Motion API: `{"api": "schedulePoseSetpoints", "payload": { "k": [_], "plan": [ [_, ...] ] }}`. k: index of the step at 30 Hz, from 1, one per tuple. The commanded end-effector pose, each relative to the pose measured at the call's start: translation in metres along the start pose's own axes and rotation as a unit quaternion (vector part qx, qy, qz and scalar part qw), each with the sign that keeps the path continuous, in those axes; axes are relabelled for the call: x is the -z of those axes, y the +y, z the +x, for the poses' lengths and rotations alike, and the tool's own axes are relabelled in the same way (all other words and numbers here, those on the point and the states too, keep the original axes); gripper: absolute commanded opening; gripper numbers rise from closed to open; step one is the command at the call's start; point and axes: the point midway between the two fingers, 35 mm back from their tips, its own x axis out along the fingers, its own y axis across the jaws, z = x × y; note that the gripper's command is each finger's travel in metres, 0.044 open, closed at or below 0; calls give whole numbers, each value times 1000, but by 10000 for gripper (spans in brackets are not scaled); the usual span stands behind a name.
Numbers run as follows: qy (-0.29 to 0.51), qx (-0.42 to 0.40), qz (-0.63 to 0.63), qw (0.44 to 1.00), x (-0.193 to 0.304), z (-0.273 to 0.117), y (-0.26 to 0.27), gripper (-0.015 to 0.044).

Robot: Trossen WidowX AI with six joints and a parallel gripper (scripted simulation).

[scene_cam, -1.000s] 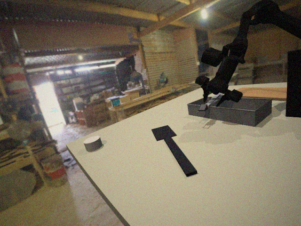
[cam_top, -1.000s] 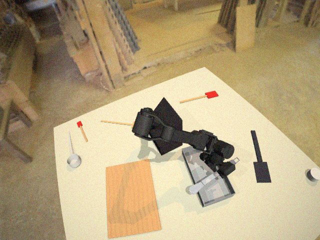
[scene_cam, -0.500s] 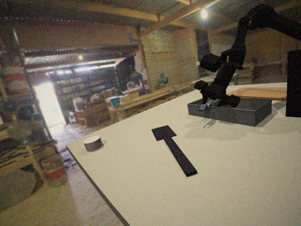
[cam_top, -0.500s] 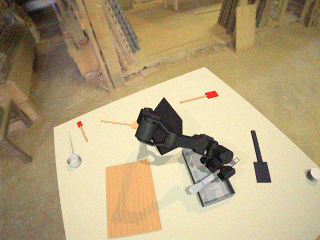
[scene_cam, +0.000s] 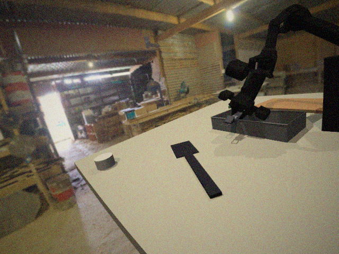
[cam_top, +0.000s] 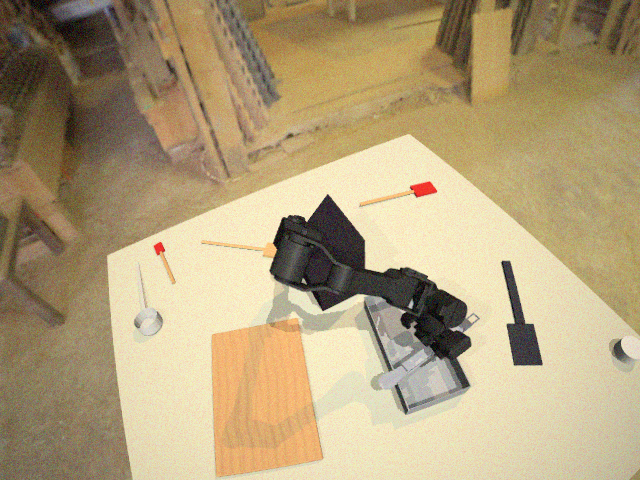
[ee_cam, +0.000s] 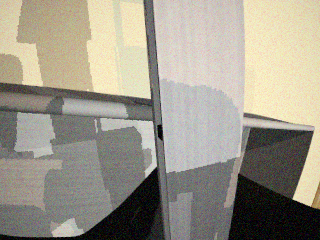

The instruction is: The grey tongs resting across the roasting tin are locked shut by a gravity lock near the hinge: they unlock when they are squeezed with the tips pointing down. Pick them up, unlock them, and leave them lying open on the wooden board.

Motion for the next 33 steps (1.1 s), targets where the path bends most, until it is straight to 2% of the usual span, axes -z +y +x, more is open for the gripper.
{"api": "schedulePoseSetpoints", "payload": {
  "k": [1, 5, 12, 24, 33],
  "plan": [
    [0, -1, 0, 1000, 0, 0, 1, -56],
    [-1, -1, 1, 1000, -1, -6, -4, -150],
    [-4, 2, 2, 1000, 0, -67, -39, -150],
    [-4, -1, 1, 1000, -1, -67, -39, -150],
    [-12, -44, -1, 999, -7, -62, -41, -150]
  ]
}}
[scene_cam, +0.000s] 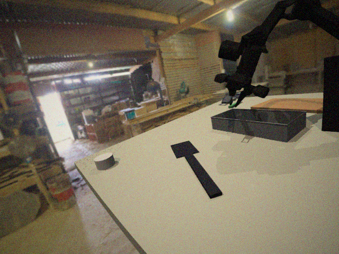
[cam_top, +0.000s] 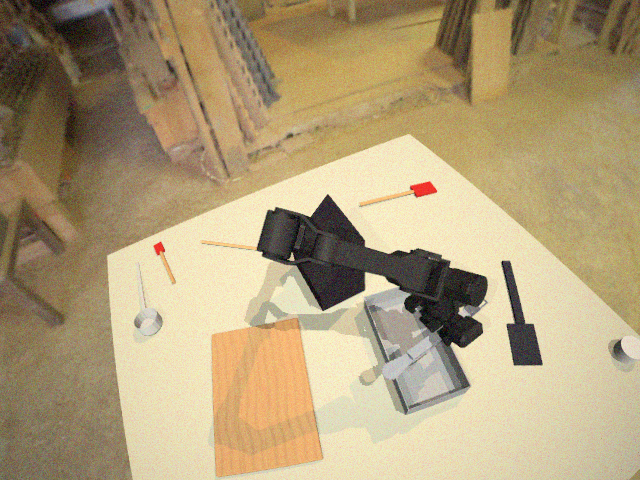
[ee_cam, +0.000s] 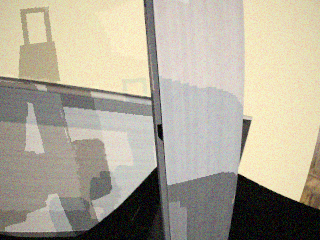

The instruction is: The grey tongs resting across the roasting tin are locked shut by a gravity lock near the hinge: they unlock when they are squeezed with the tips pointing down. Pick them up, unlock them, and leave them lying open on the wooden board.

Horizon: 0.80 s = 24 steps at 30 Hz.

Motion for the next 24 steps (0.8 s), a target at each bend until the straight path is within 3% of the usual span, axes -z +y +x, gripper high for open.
{"api": "schedulePoseSetpoints", "payload": {
  "k": [1, 24],
  "plan": [
    [-6, -15, 5, 1000, -3, 0, -5, -150],
    [-9, -152, 6, 988, -6, 3, -4, -150]
  ]
}}
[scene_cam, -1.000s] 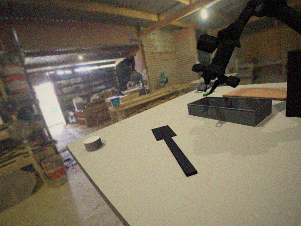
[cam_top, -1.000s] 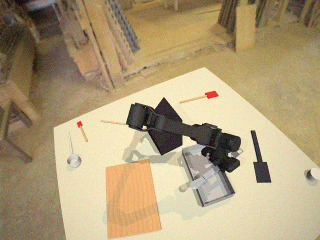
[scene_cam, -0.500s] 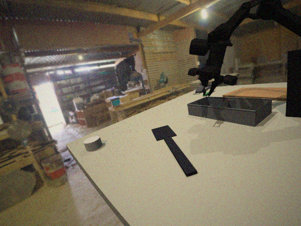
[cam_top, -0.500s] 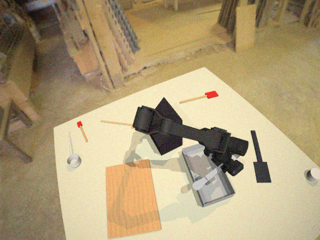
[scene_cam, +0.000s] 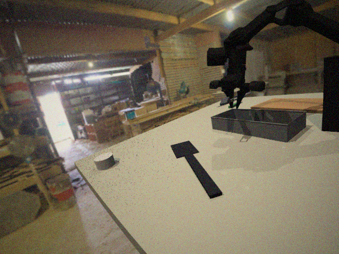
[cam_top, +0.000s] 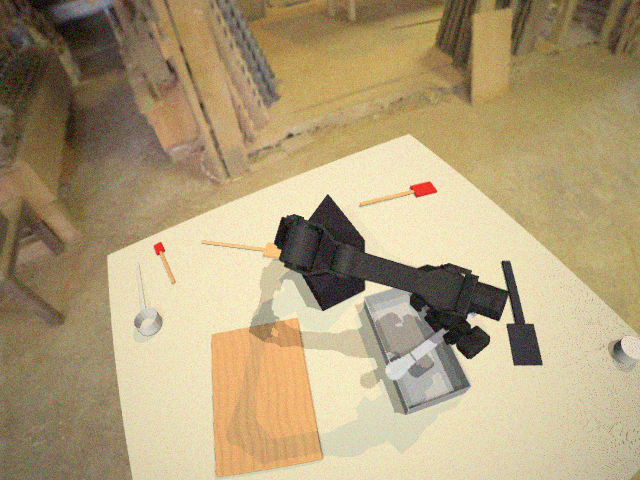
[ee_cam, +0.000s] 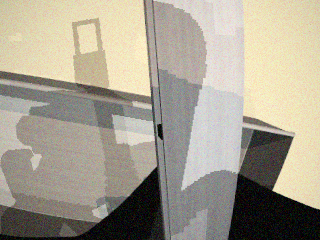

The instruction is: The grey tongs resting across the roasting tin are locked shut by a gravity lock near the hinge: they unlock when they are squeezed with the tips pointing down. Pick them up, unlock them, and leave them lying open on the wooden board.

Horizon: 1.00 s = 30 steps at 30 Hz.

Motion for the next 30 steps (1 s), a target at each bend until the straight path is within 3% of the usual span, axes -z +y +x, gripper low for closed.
{"api": "schedulePoseSetpoints", "payload": {
  "k": [1, 11, 21, 30],
  "plan": [
    [-2, -20, 6, 1000, 0, -3, -2, -150],
    [6, -81, 10, 997, 6, -7, 2, -150],
    [10, -86, 9, 996, 8, -6, 4, -150],
    [11, -85, 97, 992, 51, -14, -5, -150]
  ]
}}
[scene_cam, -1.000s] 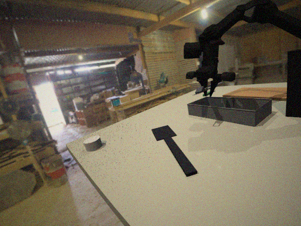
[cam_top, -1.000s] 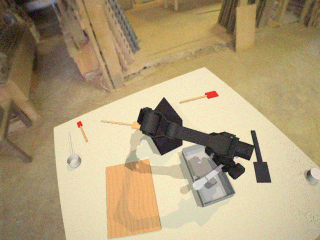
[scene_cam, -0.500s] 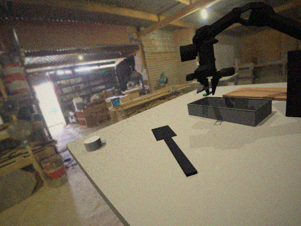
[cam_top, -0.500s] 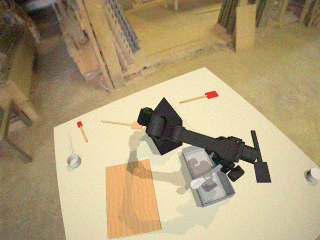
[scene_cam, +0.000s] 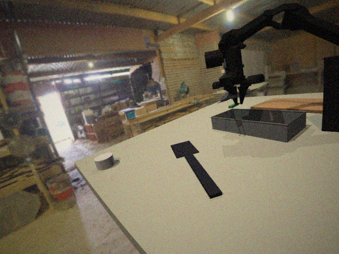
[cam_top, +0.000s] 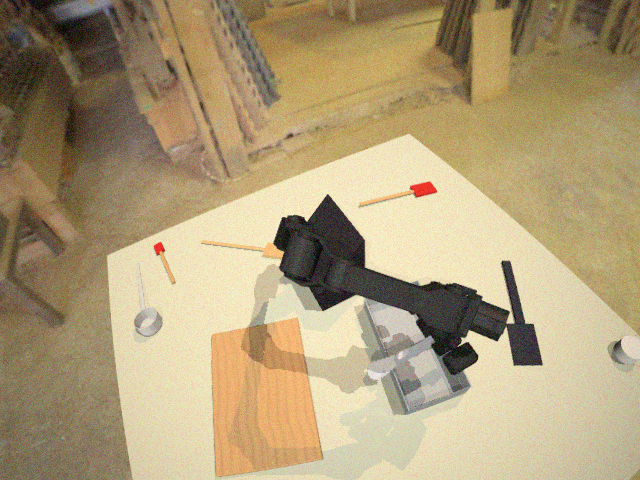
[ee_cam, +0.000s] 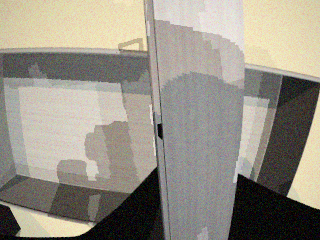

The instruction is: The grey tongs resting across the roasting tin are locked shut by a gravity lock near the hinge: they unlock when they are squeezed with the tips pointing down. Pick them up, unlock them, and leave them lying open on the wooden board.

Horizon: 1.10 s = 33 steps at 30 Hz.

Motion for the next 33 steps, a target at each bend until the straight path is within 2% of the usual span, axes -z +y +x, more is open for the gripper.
{"api": "schedulePoseSetpoints", "payload": {
  "k": [1, 14, 25, 33],
  "plan": [
    [-1, 4, 47, 999, 24, -7, -7, -150],
    [-2, 5, 235, 972, 115, -20, -17, -150],
    [5, 7, 390, 921, 193, -28, -9, -150],
    [5, 7, 422, 906, 209, -29, -6, -150]
  ]
}}
